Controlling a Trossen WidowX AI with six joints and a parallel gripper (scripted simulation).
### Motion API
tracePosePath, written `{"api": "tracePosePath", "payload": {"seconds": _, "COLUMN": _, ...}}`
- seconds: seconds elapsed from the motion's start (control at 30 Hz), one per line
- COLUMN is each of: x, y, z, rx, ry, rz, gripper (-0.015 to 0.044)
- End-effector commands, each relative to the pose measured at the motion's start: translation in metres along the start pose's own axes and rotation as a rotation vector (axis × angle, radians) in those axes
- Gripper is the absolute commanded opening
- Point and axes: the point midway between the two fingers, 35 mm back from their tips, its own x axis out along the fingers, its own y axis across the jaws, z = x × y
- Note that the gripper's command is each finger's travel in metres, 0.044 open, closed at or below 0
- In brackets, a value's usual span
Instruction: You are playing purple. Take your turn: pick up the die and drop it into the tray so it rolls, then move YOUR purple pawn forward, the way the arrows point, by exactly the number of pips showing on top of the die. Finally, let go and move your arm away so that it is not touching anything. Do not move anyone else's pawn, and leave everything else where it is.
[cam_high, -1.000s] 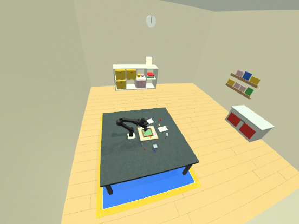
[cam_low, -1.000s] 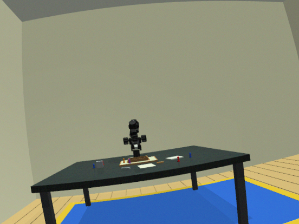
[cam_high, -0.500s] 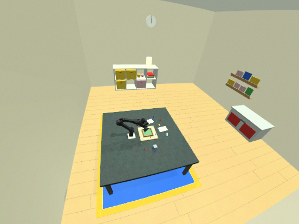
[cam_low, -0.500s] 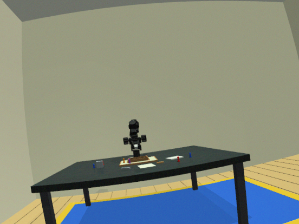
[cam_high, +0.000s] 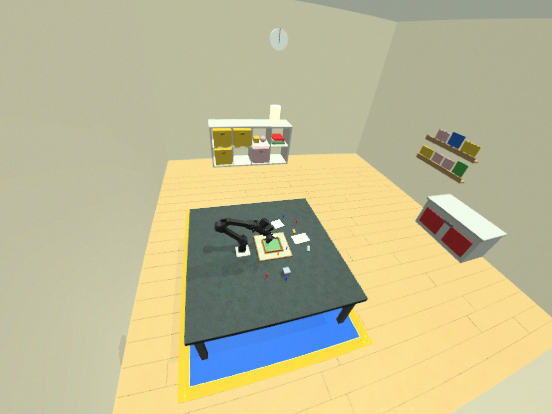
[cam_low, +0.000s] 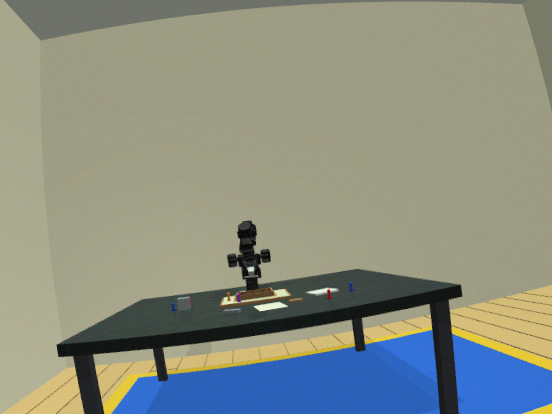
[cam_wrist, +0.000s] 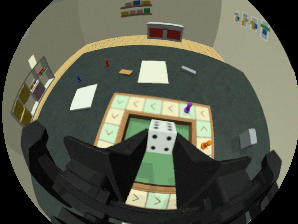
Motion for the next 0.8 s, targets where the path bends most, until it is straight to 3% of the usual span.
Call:
{"api": "tracePosePath", "payload": {"seconds": 0.0, "x": 0.0005, "y": 0.0006, "z": -0.0022, "rx": -0.005, "ry": 0.006, "rz": 0.004, "gripper": 0.0000}}
{"api": "tracePosePath", "payload": {"seconds": 0.47, "x": 0.0000, "y": 0.0000, "z": 0.0000, "rx": 0.000, "ry": 0.000, "rz": 0.000, "gripper": 0.0000}}
{"api": "tracePosePath", "payload": {"seconds": 0.77, "x": -0.0010, "y": 0.0000, "z": 0.0013, "rx": 0.000, "ry": 0.000, "rz": 0.000, "gripper": 0.0236}}
